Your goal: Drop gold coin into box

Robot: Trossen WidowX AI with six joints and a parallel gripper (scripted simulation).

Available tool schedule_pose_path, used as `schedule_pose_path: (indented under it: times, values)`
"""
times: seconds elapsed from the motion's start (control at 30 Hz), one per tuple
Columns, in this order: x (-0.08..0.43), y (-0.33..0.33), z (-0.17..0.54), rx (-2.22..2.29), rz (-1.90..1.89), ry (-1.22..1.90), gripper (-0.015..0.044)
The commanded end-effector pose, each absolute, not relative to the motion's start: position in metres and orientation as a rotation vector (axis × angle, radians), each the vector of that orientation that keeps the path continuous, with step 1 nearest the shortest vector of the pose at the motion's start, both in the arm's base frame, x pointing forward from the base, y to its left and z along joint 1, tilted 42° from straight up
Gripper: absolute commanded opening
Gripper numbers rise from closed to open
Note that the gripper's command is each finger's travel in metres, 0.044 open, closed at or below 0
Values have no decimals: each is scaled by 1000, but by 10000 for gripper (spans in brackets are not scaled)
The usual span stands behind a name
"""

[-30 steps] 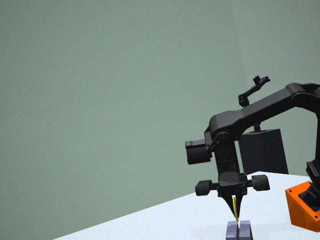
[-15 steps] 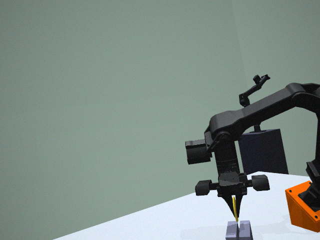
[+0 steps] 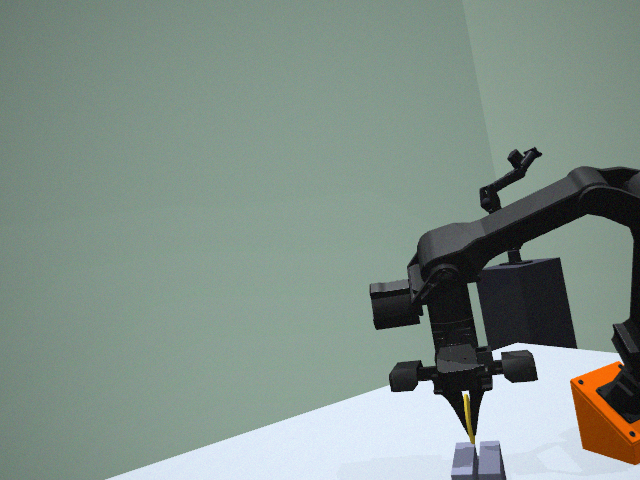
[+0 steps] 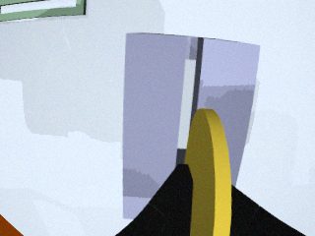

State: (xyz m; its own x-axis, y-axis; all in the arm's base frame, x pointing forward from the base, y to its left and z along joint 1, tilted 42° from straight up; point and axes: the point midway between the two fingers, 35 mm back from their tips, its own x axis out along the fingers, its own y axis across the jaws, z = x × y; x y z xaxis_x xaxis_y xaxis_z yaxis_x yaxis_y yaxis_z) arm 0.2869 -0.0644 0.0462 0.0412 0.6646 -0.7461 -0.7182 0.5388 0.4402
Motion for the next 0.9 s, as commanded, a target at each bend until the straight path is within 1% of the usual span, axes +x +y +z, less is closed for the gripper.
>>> schedule_pose_path:
  times: [0.0,0.87]
  values:
    - [287,-64,47,-60,1059,1104,0]
    - [288,-56,39,-58,1058,1105,0]
